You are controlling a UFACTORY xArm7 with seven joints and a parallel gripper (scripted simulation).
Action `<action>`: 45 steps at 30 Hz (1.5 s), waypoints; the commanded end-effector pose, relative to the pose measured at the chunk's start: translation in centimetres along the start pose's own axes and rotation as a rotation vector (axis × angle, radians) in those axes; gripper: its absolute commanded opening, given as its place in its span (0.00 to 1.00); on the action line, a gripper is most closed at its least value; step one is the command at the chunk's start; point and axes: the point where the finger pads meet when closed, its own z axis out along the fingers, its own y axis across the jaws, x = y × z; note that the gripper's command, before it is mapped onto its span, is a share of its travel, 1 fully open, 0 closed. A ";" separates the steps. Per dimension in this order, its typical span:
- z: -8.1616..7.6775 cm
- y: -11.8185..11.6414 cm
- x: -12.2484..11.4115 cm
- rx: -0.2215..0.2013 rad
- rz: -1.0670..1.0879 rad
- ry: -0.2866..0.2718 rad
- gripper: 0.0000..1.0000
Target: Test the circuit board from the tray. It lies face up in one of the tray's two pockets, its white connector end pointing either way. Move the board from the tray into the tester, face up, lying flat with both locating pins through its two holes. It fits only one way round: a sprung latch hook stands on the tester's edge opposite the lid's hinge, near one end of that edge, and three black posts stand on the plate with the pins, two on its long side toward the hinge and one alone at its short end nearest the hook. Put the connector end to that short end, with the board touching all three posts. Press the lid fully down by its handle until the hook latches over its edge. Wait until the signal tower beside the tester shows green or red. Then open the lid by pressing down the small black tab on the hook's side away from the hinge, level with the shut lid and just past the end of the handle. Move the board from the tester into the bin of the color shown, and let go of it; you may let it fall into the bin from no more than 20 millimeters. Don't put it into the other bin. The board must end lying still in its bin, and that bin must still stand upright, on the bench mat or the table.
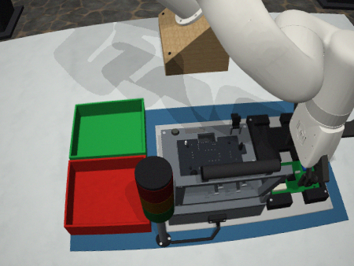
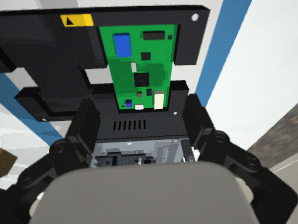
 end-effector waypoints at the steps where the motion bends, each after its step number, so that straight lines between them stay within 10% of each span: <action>1: -0.2 0.1 0.1 -0.004 0.000 0.003 1.00; 45: 3.8 0.3 0.3 -0.004 0.000 0.003 1.00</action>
